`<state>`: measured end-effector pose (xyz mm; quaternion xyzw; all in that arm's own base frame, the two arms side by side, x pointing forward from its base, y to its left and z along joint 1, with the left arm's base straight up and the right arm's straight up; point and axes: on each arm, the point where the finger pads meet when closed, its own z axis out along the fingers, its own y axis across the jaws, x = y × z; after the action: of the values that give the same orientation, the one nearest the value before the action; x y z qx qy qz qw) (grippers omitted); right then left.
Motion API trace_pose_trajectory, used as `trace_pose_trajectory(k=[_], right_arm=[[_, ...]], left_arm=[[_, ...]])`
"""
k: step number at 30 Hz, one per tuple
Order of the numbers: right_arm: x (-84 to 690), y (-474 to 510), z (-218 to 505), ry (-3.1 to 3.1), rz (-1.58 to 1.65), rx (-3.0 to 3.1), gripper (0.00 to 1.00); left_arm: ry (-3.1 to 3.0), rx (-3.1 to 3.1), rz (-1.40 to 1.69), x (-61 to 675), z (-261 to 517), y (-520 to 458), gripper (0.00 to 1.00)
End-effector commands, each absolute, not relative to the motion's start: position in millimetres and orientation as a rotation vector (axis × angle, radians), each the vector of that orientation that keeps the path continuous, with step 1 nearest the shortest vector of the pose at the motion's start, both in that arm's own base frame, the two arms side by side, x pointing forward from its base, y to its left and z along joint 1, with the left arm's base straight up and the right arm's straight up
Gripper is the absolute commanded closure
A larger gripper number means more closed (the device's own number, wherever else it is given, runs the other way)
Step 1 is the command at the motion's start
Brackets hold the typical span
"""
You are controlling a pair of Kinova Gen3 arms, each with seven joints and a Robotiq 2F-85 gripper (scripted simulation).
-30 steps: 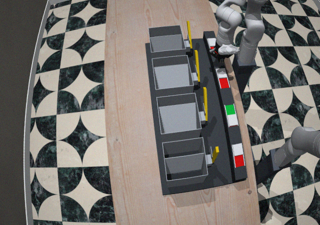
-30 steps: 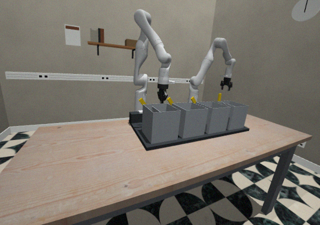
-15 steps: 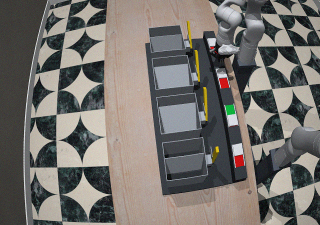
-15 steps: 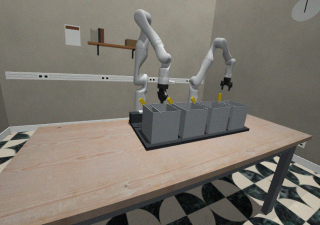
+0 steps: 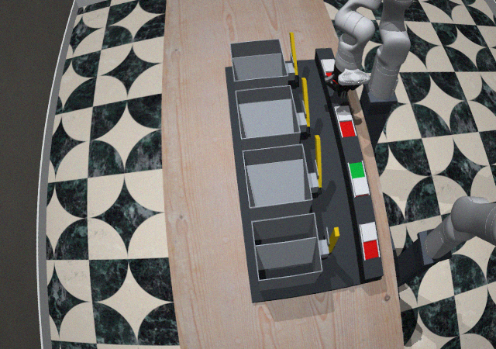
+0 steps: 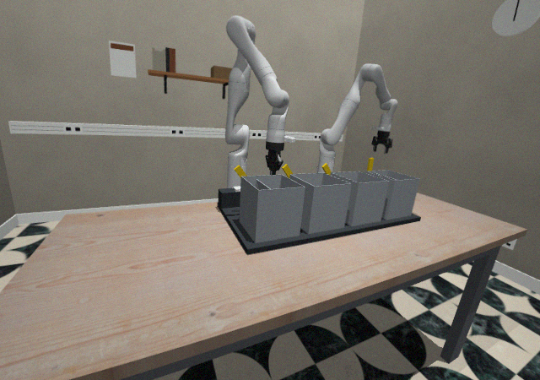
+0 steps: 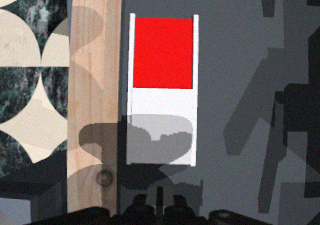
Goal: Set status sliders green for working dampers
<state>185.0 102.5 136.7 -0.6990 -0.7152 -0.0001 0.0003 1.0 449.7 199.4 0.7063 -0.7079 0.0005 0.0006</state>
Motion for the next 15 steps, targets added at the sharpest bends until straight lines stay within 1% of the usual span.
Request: trace_pose_trajectory(k=[1,15], right_arm=[[185.3,102.6,135.9,-2.247,-0.001,-2.196,0.903],[185.3,102.8,128.0,-2.247,-0.001,-2.196,0.903]], left_arm=[[-2.224,2.219,0.0,0.9,200.0,450.0,0.002],[-2.224,2.219,0.0,0.9,200.0,450.0,0.002]])
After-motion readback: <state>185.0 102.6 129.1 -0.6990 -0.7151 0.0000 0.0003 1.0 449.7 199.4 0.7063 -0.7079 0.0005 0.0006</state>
